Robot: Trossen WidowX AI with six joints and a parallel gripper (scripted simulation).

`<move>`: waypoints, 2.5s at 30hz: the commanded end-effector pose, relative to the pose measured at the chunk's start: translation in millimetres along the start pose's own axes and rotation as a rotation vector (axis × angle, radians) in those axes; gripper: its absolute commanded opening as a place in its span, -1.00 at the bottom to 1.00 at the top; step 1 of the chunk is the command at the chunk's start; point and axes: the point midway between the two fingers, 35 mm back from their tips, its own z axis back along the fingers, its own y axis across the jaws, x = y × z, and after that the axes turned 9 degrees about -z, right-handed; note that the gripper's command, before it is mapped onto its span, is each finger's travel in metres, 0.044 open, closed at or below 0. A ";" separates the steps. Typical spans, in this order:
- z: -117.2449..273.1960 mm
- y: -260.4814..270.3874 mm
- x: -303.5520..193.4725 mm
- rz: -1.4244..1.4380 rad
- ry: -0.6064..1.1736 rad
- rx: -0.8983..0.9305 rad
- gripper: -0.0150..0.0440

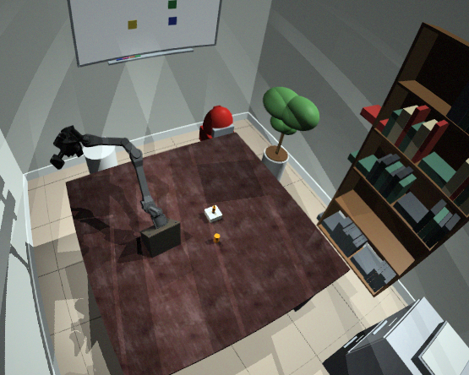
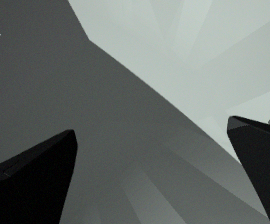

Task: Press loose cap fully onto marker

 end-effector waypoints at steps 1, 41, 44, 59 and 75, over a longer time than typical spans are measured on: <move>-1.2 -1.4 -0.7 -0.006 0.001 -0.003 0.78; -171.6 118.6 -551.5 0.456 1.285 0.709 0.33; -144.1 130.4 -598.9 0.540 1.392 0.800 0.33; 35.4 126.0 -756.1 0.941 1.883 1.209 0.33; 221.4 37.9 -797.0 1.449 2.260 1.887 0.33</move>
